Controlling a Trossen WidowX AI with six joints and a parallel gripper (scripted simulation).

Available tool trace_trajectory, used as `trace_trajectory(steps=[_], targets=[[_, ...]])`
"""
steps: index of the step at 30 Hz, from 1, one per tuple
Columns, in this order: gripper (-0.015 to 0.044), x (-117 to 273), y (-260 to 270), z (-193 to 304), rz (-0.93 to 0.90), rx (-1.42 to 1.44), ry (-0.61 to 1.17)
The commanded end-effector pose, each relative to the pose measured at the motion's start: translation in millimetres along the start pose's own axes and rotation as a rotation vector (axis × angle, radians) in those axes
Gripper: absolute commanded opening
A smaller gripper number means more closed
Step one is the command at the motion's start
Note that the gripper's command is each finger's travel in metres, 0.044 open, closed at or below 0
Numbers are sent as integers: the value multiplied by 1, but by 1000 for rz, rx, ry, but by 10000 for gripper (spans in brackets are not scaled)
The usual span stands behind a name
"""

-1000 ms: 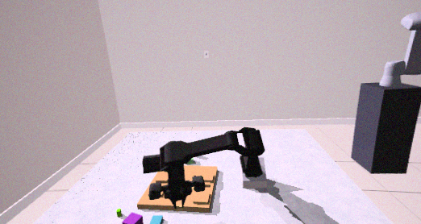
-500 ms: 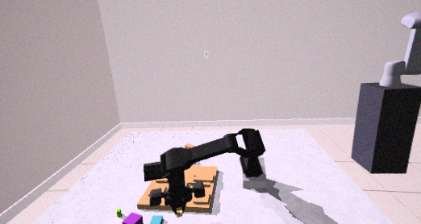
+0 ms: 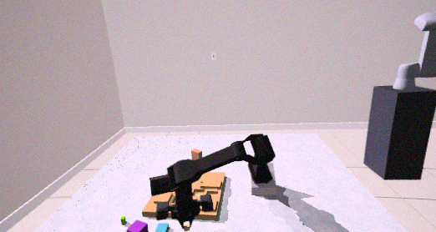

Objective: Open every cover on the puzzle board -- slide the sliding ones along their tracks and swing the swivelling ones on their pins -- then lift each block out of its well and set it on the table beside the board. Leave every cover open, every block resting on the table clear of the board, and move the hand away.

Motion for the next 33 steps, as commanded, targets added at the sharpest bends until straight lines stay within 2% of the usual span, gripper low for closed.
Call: trace_trajectory(steps=[1,17,30,31,33], targets=[[80,-9,2,1,-5,-5,4],[80,-27,5,-1,-3,-5,-1],[421,-24,4,-2,0,-1,-6],[440,-22,3,-2,0,-1,-6],[440,-16,3,-1,-1,-1,-4]])
Point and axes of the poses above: the point midway between the two fingers, 35 mm back from their tips, its own x axis back along the fingers, its own y axis across the jaws, z = x × y, the point moved 10 cm from there along x, back along the fingers, and after that the axes turned 4 degrees about x, right-handed, at the moved point
